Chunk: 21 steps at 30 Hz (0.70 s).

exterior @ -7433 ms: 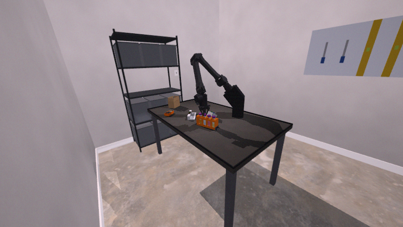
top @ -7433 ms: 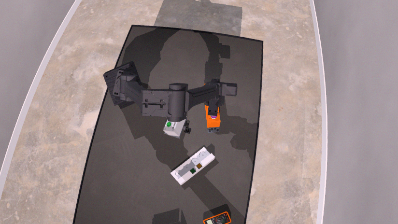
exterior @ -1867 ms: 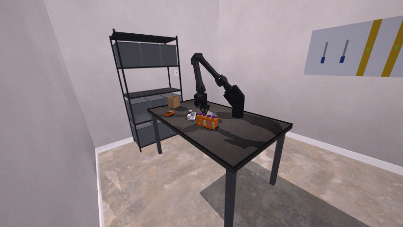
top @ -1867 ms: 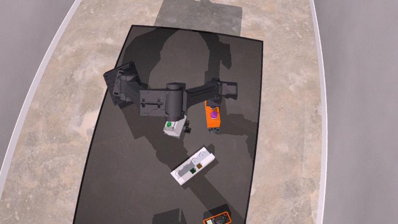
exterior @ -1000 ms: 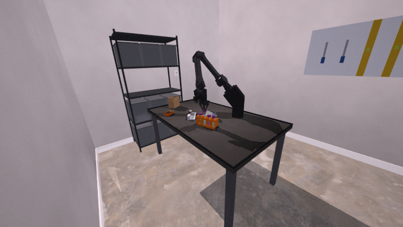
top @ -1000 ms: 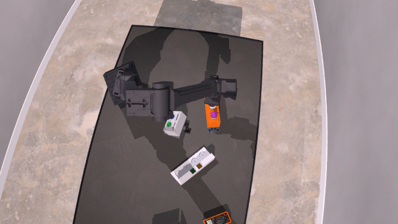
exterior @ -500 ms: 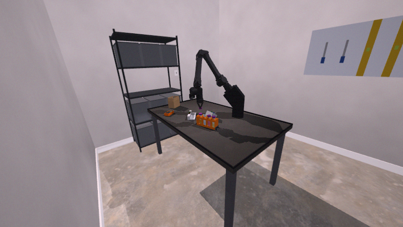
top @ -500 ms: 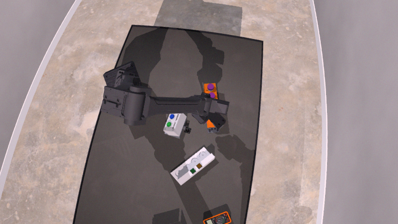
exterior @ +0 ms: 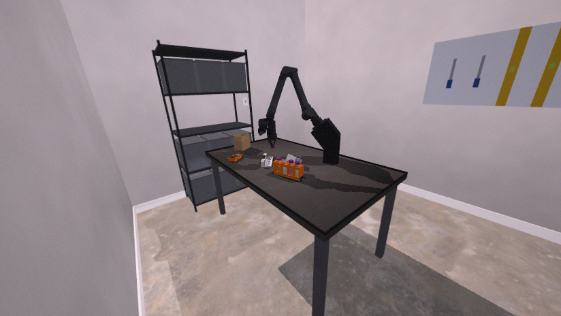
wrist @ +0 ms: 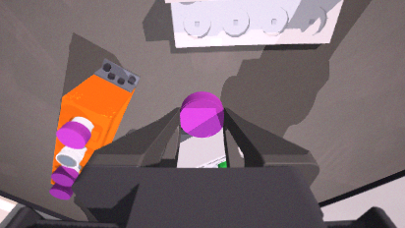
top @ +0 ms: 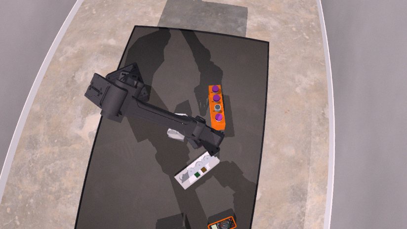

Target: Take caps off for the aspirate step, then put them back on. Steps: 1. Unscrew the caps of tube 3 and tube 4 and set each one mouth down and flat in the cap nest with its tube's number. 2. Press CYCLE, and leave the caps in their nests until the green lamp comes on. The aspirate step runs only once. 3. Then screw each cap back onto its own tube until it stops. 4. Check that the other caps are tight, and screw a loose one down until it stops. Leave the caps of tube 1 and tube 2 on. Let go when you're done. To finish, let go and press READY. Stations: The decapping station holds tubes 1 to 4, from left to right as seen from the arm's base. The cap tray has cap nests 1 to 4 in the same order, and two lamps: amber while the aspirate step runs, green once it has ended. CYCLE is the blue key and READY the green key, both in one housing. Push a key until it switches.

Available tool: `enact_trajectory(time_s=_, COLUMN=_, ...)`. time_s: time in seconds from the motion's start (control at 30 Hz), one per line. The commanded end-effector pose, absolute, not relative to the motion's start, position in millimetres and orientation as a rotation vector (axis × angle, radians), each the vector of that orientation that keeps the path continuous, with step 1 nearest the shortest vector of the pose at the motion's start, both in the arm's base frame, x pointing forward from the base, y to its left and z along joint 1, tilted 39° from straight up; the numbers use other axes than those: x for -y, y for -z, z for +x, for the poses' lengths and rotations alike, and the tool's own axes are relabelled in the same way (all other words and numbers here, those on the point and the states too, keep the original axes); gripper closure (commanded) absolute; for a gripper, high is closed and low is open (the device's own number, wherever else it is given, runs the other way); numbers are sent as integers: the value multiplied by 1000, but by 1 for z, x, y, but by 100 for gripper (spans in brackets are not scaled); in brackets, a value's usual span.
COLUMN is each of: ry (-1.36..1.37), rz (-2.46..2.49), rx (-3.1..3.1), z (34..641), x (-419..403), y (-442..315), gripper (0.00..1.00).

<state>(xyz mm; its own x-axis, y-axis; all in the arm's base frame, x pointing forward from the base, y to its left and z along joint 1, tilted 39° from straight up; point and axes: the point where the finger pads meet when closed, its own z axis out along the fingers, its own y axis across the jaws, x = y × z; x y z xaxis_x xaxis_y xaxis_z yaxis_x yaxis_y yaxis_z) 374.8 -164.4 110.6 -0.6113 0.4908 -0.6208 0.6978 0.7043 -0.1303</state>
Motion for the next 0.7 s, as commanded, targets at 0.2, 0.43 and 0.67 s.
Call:
enact_trajectory(time_s=0.2, ry=528, rz=858, rx=-2345, z=351, x=239, y=-162, gripper=100)
enact_trajectory(time_s=0.43, ry=528, rz=863, rx=-2379, z=342, x=265, y=-161, gripper=100)
enact_trajectory(time_s=0.67, ry=530, rz=861, rx=-2369, z=349, x=276, y=-142, gripper=100)
